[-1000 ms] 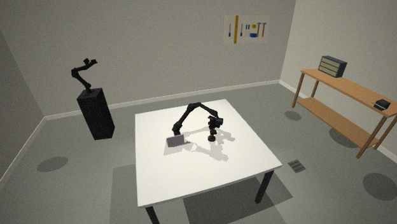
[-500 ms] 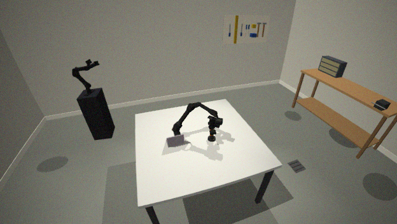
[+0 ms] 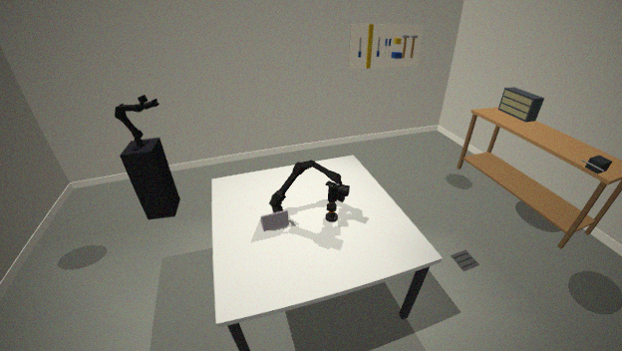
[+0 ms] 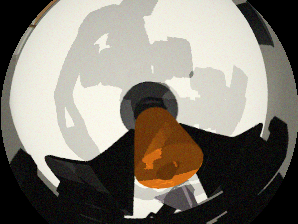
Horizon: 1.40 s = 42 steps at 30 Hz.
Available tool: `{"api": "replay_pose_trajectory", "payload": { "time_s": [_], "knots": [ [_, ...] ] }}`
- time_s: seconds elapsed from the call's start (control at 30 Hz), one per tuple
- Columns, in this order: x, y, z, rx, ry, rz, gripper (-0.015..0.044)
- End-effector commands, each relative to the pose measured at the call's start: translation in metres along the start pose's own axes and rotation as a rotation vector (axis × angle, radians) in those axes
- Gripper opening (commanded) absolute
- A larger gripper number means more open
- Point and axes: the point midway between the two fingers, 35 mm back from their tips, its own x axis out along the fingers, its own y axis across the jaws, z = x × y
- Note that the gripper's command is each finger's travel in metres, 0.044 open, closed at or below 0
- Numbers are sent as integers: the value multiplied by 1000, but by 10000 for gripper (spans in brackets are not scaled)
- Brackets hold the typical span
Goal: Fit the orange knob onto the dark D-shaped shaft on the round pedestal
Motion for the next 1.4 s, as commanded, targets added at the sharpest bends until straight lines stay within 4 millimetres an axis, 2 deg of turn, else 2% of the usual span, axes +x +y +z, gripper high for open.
{"api": "replay_pose_trajectory", "payload": {
  "time_s": [0.0,0.47,0.77,1.0,1.37],
  "knots": [
    [-4,1,2,3,-8,-5,0],
    [3,-1,0,3,-8,-4,0],
    [-2,-2,-2,3,-8,-5,0],
    [-3,-1,-1,202,-8,-4,0],
    [-2,1,2,212,-8,-4,0]
  ]
}}
